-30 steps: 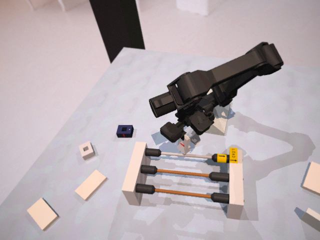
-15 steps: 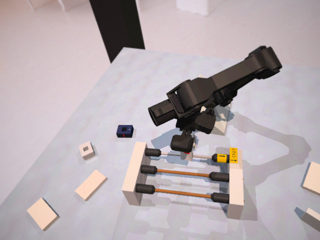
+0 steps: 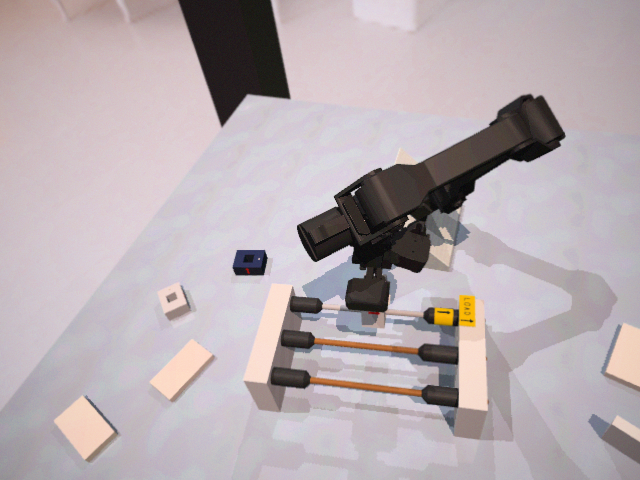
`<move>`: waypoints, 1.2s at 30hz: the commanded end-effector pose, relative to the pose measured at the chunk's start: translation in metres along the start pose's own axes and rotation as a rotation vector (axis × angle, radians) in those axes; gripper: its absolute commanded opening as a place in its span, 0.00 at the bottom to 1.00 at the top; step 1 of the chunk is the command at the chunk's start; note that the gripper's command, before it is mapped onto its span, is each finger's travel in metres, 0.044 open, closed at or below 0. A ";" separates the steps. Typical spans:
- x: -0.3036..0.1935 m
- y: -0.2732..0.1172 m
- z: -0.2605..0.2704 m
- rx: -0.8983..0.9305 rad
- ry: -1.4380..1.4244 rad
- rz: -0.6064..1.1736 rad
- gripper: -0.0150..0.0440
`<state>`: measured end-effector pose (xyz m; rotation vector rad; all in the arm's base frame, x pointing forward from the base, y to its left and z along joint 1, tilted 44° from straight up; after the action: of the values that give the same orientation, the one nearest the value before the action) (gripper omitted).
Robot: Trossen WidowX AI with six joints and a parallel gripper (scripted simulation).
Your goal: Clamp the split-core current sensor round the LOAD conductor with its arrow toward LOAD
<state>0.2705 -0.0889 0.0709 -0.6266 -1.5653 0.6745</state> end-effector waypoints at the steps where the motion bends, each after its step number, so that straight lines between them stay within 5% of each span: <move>1: 0.000 0.008 0.001 0.000 0.006 -0.004 0.25; 36: 0.001 0.042 0.000 0.000 -0.002 -0.002 0.25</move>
<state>0.2700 -0.0592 0.0400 -0.6245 -1.5652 0.6724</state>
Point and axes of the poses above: the point midway between the two fingers, 35 mm back from their tips, its own y axis out along the fingers, its own z axis across the jaws, x = y × z, the point moved 1 cm from there along -y, back along the fingers, and after that the axes turned 3 degrees about y, right-handed, at the moved point
